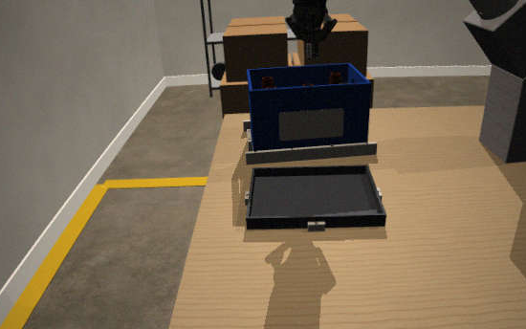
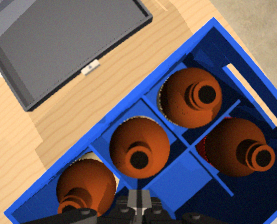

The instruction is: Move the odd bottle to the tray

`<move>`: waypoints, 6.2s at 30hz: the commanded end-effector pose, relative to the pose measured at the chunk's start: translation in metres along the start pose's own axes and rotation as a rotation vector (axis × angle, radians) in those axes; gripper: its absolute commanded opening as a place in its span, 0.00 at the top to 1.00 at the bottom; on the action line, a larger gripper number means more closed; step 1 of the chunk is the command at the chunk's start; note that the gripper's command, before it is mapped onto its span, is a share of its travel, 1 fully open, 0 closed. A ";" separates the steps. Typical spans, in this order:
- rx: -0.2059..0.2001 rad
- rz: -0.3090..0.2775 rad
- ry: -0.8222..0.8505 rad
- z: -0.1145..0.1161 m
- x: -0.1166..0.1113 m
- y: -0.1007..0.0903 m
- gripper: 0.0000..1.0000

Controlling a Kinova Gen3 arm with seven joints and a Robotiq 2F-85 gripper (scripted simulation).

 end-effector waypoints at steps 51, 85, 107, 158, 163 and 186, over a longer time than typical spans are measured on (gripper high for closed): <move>-0.001 0.044 -0.005 -0.005 -0.015 -0.002 0.36; -0.001 0.044 -0.005 -0.004 -0.015 0.011 0.36; -0.001 0.044 -0.005 -0.004 -0.016 0.034 0.36; -0.001 0.044 -0.005 -0.004 -0.017 0.040 0.36; -0.001 0.044 -0.005 -0.004 -0.017 0.040 0.36; -0.001 0.044 -0.005 -0.004 -0.017 0.052 0.36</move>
Point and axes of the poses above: the point where the finger pads meet when closed, its own y axis out along the fingers, its own z axis across the jaws, x = y × z, the point moved 3 cm from there along -y, back along the fingers, and after that the axes turned 11 degrees about y, right-handed, at the moved point
